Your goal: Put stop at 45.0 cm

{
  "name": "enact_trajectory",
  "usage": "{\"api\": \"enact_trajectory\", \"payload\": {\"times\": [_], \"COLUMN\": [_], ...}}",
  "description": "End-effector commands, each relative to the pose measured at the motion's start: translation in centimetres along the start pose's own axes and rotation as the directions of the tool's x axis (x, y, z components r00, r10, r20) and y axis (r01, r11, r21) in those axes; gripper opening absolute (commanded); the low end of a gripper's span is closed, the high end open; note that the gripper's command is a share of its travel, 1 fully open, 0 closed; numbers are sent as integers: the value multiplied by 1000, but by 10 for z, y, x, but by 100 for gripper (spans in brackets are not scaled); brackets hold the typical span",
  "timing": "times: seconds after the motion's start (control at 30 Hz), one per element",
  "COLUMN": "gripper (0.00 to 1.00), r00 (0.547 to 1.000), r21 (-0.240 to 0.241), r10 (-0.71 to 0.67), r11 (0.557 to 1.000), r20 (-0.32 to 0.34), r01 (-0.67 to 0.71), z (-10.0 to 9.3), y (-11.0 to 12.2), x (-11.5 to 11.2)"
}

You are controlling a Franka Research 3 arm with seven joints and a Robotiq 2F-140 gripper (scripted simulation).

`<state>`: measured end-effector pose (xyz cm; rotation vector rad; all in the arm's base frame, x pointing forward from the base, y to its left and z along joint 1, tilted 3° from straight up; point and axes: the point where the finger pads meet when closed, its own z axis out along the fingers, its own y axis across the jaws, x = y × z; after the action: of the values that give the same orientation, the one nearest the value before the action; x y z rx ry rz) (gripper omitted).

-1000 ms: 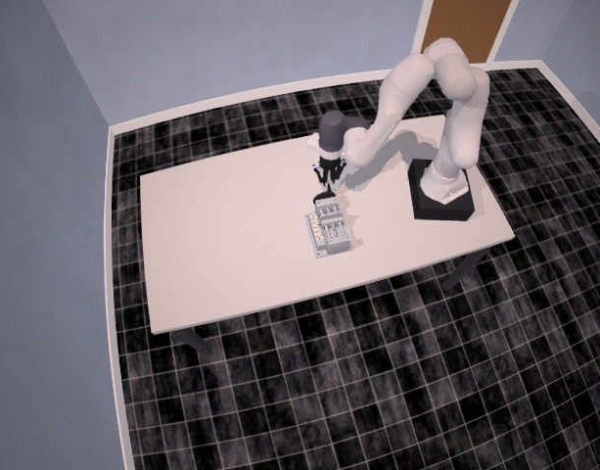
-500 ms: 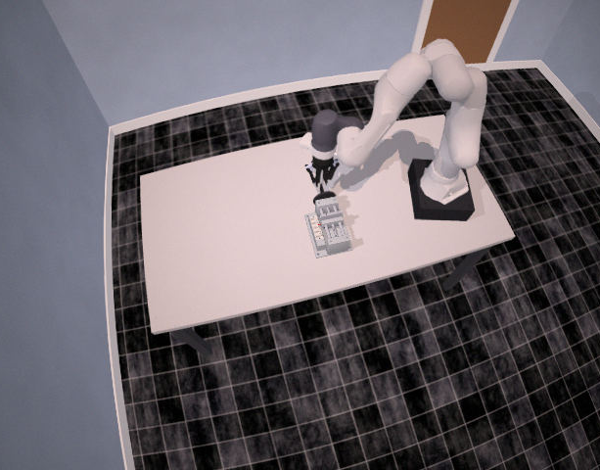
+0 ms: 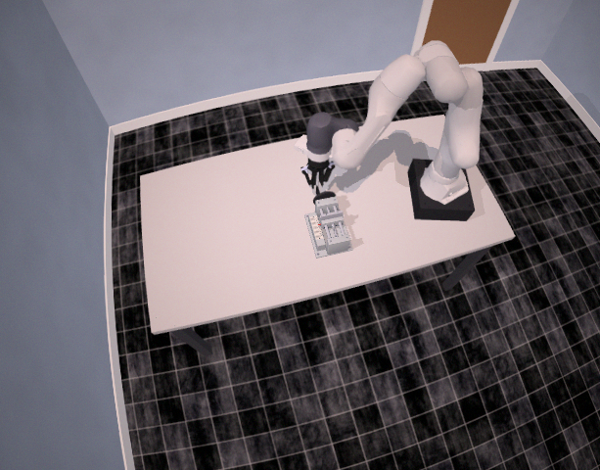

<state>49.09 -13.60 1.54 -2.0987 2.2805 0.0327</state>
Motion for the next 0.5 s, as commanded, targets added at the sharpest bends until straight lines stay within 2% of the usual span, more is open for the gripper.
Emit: {"api": "enact_trajectory", "payload": {"times": [0.0,0.47], "gripper": [4,4], "r00": [1000,1000], "r21": [-1,-1], "r10": [4,4], "r11": [1000,1000], "r20": [-2,-2], "r01": [-4,-4], "z": [4,16], "y": [-3,-9], "x": [0,0]}}
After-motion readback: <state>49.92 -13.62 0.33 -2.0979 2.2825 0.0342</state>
